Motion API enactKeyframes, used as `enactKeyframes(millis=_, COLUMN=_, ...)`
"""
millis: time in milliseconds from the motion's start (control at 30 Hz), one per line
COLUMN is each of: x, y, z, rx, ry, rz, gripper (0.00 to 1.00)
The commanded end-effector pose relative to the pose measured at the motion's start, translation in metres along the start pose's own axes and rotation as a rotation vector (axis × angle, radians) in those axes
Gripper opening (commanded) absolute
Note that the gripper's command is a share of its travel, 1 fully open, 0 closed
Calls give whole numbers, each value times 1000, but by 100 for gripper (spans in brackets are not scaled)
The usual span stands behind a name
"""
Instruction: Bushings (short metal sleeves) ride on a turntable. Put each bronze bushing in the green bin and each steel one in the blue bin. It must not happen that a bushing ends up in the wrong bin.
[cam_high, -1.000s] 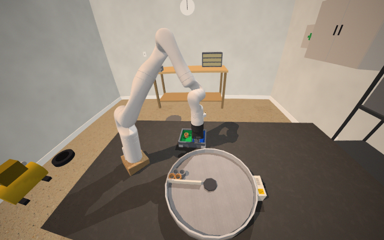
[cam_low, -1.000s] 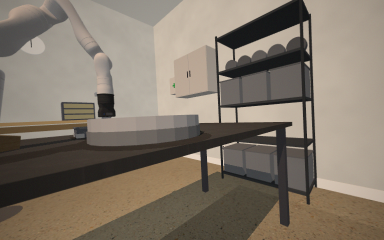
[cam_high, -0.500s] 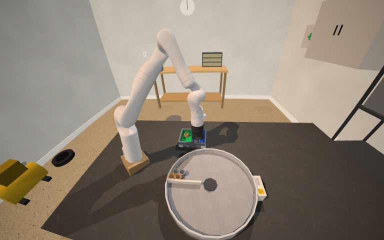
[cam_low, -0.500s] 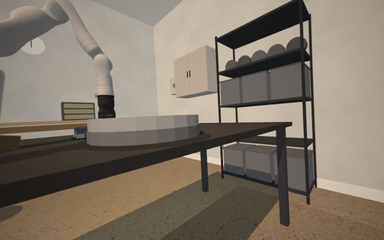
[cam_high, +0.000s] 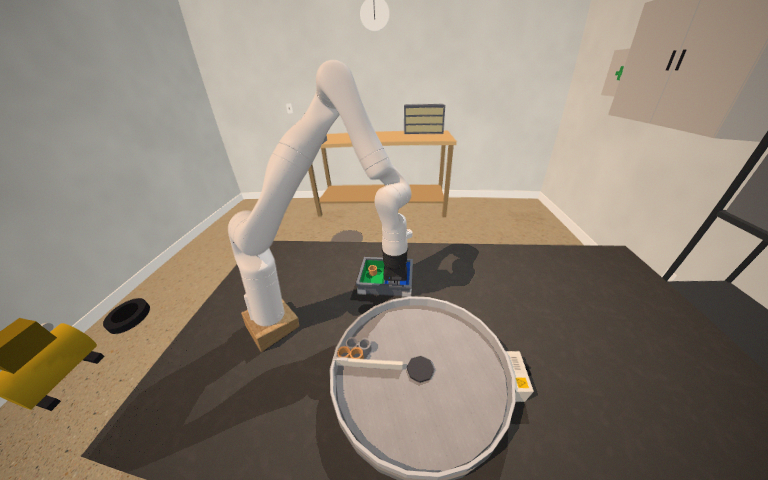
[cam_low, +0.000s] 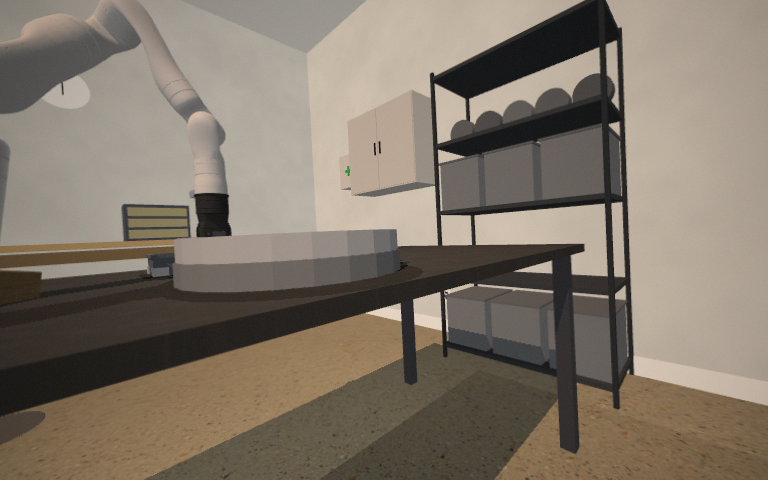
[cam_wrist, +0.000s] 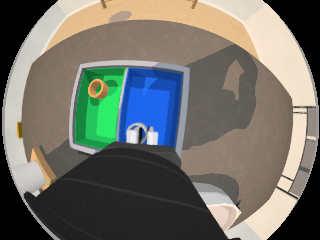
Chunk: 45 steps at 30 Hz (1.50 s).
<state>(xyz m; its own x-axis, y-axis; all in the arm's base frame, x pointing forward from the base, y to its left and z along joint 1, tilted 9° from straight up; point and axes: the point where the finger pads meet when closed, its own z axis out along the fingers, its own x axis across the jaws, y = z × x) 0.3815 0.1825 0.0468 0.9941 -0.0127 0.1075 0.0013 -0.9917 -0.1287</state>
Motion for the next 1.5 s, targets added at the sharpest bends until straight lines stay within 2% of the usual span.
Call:
enactKeyframes(millis=0, x=0, y=2, z=4, rx=-2, ry=-2, rz=3, gripper=0)
enactKeyframes(millis=667, x=0, y=2, z=4, rx=-2, ry=-2, rz=3, gripper=0)
enactKeyframes(millis=700, x=0, y=2, z=4, rx=-2, ry=-2, rz=3, gripper=42)
enactKeyframes(millis=1467, x=0, y=2, z=3, rx=-2, ry=-2, rz=3, gripper=42)
